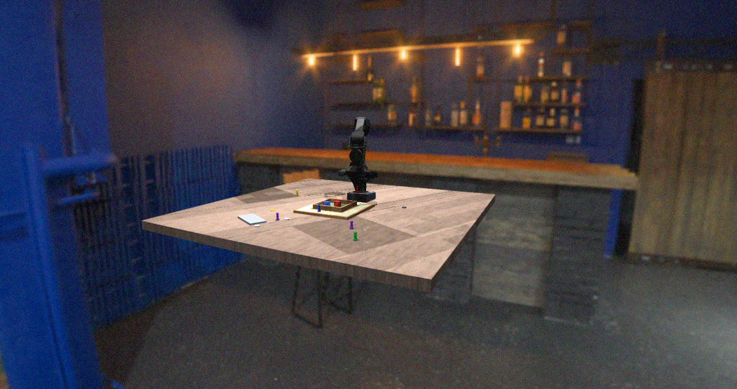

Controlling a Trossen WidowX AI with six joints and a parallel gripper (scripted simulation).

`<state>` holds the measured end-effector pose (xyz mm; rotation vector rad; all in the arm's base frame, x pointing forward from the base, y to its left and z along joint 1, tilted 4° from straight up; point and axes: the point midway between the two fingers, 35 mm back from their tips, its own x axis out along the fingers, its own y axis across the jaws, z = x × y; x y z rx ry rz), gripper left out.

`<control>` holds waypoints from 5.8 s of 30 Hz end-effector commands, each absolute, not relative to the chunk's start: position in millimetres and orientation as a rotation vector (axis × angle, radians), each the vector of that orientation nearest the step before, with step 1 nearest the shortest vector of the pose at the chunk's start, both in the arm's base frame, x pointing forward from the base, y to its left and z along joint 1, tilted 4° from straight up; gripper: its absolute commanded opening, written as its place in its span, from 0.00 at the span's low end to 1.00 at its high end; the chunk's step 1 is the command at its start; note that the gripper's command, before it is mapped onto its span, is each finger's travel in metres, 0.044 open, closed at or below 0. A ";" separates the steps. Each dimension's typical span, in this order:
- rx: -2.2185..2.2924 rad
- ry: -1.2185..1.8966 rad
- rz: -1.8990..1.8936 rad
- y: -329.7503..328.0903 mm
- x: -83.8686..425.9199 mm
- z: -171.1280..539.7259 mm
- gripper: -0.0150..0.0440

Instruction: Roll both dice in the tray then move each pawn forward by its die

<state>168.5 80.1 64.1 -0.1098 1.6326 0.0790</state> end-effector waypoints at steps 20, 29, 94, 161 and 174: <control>-0.106 1.624 0.088 66.7 176.7 128.3 0.25; -0.108 1.619 0.086 39.3 197.4 114.9 0.25; -0.120 1.624 0.073 -100.8 215.3 7.3 0.25; -0.677 1.509 0.670 6.0 388.9 31.2 0.59; -0.677 1.510 0.670 5.5 387.7 9.8 0.59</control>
